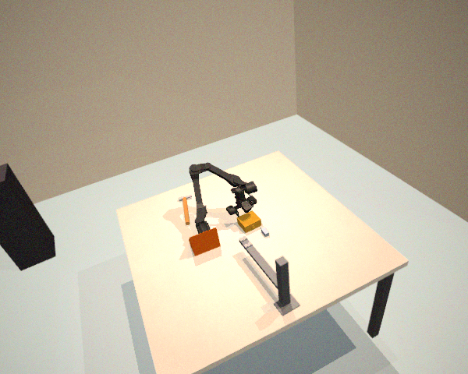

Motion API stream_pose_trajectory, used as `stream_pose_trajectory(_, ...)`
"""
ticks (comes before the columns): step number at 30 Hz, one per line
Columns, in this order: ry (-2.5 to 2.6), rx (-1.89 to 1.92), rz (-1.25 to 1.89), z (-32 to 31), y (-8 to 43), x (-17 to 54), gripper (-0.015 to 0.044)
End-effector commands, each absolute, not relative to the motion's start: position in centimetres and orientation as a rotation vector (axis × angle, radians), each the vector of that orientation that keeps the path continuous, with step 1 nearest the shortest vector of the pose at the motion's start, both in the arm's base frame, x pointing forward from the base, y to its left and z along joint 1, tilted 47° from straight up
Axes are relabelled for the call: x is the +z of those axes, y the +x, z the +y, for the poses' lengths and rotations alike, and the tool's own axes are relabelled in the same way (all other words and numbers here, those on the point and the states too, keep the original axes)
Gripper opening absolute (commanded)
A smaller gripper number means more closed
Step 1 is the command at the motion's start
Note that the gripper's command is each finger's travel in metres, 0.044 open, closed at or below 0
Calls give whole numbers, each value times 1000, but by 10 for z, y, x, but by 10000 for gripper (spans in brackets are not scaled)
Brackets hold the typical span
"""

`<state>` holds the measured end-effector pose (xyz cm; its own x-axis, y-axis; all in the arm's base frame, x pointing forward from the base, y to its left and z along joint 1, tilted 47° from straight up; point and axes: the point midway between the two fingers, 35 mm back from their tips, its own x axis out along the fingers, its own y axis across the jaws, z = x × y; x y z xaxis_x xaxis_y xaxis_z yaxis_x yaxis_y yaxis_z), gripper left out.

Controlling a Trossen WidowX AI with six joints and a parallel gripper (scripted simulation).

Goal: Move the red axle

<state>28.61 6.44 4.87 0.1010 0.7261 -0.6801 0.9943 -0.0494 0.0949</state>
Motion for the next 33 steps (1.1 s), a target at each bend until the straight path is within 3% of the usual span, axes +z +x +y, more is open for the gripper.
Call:
stream_pose_trajectory(1,1832,-628,1679,64,286,49,204)
stream_pose_trajectory(7,1832,-628,1679,64,286,49,46)
stream_pose_trajectory(13,1832,-628,1679,64,286,49,6)
stream_pose_trajectory(33,1830,-632,1678,79,288,65,0)
